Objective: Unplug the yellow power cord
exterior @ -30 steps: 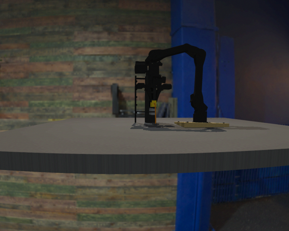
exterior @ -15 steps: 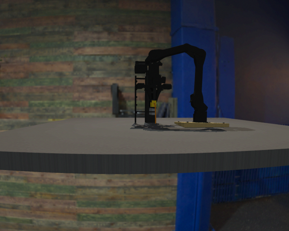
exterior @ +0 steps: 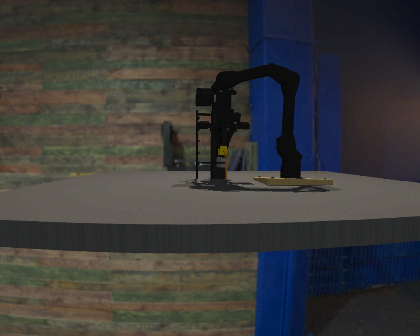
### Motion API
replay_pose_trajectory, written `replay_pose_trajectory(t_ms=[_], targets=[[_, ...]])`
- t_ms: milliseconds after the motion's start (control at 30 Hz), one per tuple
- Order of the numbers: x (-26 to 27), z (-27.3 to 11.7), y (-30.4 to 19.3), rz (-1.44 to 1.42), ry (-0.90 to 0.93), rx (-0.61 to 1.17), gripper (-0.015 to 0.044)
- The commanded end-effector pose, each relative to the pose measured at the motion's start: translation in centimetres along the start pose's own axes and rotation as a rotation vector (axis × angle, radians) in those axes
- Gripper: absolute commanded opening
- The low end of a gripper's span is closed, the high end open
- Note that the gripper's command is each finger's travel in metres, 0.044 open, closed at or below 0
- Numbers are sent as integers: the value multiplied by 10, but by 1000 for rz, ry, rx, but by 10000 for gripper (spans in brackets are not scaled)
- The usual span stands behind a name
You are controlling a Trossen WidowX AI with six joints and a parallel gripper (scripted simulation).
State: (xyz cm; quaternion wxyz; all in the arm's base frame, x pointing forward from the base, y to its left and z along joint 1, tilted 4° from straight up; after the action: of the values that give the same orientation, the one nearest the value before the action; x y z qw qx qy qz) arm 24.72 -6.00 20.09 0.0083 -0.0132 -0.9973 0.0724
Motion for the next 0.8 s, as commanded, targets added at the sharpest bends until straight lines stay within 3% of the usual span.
replay_pose_trajectory(t_ms=[0,233,767], targets=[[-1,-3,28,-37,-9,-86,0],[0,-3,40,-38,-9,-88,0],[-2,-6,41,-41,-7,-87,420]])
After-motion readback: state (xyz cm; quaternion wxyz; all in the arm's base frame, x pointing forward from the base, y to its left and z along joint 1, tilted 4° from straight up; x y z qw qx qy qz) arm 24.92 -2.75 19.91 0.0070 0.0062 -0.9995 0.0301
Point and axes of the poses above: the point midway between the two fingers, 35 mm back from their tips, its own z axis out along the fingers, its own x axis across the jaws, y = z × x, the point moved 6 cm from there along -z, back along the fingers, and after that the axes turned 2 degrees about -z, right-handed, at the moved point
